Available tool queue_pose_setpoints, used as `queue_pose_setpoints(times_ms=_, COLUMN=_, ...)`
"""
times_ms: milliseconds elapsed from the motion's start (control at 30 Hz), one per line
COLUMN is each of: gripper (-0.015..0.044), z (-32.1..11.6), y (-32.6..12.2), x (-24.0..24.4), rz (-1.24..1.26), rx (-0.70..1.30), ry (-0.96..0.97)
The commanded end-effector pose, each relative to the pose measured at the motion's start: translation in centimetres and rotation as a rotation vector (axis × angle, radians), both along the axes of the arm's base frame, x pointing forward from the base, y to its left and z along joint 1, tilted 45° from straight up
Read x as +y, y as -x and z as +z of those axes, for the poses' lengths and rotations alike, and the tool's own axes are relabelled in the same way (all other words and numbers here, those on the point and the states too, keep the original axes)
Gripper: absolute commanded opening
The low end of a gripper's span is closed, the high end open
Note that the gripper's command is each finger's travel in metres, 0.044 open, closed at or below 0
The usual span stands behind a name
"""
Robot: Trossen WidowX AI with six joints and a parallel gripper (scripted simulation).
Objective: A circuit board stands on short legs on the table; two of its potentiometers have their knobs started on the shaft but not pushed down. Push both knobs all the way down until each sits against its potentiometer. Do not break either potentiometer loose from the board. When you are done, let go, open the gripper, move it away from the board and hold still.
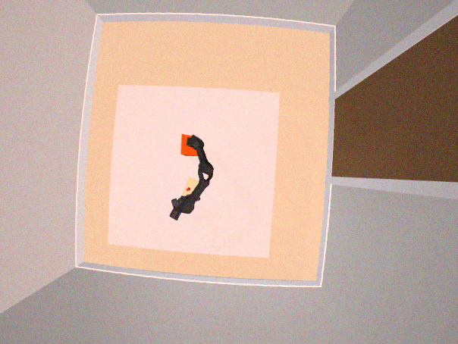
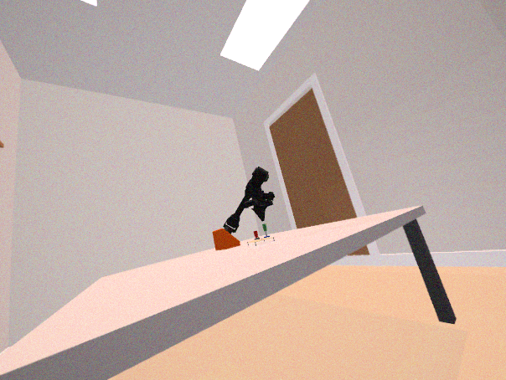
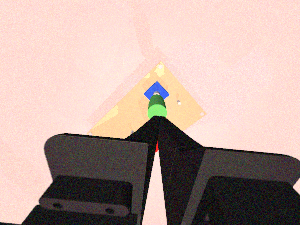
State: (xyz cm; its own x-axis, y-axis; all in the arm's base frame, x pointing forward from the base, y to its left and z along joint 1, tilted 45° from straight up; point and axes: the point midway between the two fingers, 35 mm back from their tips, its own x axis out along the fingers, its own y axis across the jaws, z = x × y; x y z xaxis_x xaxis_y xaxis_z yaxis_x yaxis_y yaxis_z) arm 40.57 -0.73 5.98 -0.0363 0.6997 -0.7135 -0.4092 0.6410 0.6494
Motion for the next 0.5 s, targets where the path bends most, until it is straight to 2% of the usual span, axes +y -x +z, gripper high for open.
queue_pose_setpoints(times_ms=0, gripper=0.0000, z=-0.41, y=0.07, x=0.48, rz=-0.004, rx=0.003, ry=-0.003)
queue_pose_setpoints(times_ms=467, gripper=0.0000, z=-0.73, y=0.09, x=0.81, rz=-0.004, rx=0.003, ry=-0.004)
